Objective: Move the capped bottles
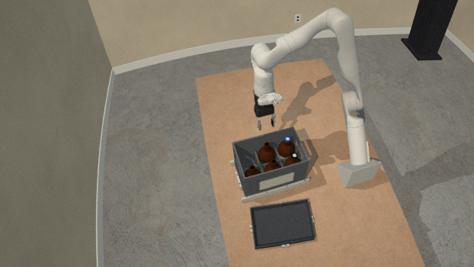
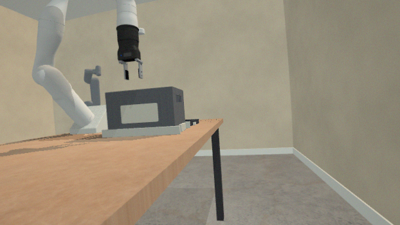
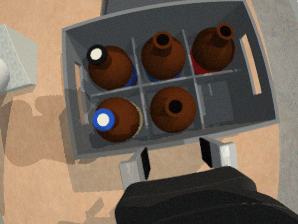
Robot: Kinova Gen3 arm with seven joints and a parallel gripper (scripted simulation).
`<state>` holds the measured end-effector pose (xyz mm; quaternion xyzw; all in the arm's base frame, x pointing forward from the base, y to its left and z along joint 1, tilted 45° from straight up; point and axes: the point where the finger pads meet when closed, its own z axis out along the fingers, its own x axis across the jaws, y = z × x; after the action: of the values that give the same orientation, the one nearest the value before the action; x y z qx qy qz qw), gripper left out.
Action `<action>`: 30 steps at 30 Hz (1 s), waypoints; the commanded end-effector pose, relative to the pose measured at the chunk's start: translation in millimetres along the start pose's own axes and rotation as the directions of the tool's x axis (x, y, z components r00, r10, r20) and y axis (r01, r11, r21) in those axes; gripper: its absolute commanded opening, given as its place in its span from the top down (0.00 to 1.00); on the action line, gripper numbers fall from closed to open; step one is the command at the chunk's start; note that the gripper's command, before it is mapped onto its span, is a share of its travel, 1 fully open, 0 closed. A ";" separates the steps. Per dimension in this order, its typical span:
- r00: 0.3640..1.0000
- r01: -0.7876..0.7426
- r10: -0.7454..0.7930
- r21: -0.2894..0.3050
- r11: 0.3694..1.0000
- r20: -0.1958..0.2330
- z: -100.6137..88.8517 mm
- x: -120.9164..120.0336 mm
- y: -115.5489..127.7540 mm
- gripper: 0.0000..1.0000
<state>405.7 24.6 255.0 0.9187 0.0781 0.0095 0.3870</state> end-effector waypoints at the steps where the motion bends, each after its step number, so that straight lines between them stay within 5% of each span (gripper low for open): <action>1: 1.000 -0.003 0.003 0.004 1.000 -0.002 1.0 0.4 -11.1 0.00; 30: 1.000 -0.001 0.001 0.001 1.000 -0.002 0.9 0.3 -13.8 0.00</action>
<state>404.5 30.8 247.6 0.9185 0.0783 0.0095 0.3876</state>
